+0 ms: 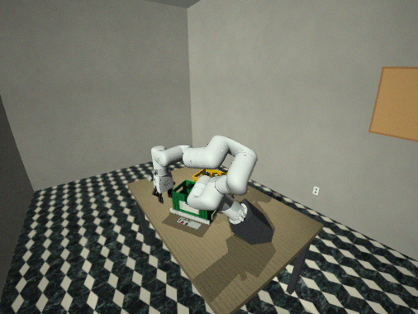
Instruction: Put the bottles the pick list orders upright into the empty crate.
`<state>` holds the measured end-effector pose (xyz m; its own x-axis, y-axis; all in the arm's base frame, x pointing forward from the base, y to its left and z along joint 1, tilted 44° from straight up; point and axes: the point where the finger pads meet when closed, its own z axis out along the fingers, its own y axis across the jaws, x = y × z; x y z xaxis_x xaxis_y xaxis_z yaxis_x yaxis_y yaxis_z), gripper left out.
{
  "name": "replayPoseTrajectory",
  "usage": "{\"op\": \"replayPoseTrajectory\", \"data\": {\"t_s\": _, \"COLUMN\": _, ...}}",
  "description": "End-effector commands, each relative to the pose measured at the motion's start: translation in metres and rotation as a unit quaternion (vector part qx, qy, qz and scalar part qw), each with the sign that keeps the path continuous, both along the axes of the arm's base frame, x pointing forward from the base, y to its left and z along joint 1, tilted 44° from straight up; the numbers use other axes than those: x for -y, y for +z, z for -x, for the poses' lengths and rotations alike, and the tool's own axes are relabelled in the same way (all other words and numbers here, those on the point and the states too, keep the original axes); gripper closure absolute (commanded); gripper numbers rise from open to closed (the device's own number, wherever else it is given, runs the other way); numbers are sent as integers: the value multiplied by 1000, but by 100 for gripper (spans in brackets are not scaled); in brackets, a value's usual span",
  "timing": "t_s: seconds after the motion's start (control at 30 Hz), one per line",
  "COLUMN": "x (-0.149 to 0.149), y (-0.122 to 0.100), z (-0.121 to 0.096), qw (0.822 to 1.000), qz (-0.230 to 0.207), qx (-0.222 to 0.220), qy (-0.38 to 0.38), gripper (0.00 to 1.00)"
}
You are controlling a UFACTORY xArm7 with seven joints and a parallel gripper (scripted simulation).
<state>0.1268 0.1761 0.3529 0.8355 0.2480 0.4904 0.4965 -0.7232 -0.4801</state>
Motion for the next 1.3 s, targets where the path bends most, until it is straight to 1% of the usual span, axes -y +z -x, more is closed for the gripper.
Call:
{"op": "replayPoseTrajectory", "data": {"t_s": 0.0, "x": -14, "y": -25, "z": 5, "qw": 997, "qz": 14, "qx": 54, "qy": 56, "gripper": 35}}
{"op": "replayPoseTrajectory", "data": {"t_s": 0.1, "x": -15, "y": -27, "z": 5, "qw": 993, "qz": 24, "qx": 78, "qy": 84, "gripper": 35}}
{"op": "replayPoseTrajectory", "data": {"t_s": 0.17, "x": -15, "y": -27, "z": 5, "qw": 993, "qz": 24, "qx": 78, "qy": 84, "gripper": 35}}
{"op": "replayPoseTrajectory", "data": {"t_s": 0.2, "x": -15, "y": -27, "z": 5, "qw": 988, "qz": 32, "qx": 103, "qy": 111, "gripper": 35}}
{"op": "replayPoseTrajectory", "data": {"t_s": 0.43, "x": -15, "y": -27, "z": 5, "qw": 971, "qz": 52, "qx": 157, "qy": 170, "gripper": 35}}
{"op": "replayPoseTrajectory", "data": {"t_s": 0.67, "x": -15, "y": -27, "z": 5, "qw": 946, "qz": 72, "qx": 215, "qy": 232, "gripper": 35}}
{"op": "replayPoseTrajectory", "data": {"t_s": 0.73, "x": -15, "y": -27, "z": 5, "qw": 946, "qz": 72, "qx": 215, "qy": 232, "gripper": 35}}
{"op": "replayPoseTrajectory", "data": {"t_s": 0.77, "x": -15, "y": -27, "z": 5, "qw": 933, "qz": 81, "qx": 239, "qy": 258, "gripper": 35}}
{"op": "replayPoseTrajectory", "data": {"t_s": 0.93, "x": -15, "y": -27, "z": 5, "qw": 910, "qz": 94, "qx": 274, "qy": 296, "gripper": 35}}
{"op": "replayPoseTrajectory", "data": {"t_s": 1.23, "x": -15, "y": -27, "z": 5, "qw": 856, "qz": 119, "qx": 341, "qy": 370, "gripper": 35}}
{"op": "replayPoseTrajectory", "data": {"t_s": 1.27, "x": -15, "y": -27, "z": 5, "qw": 856, "qz": 119, "qx": 341, "qy": 370, "gripper": 35}}
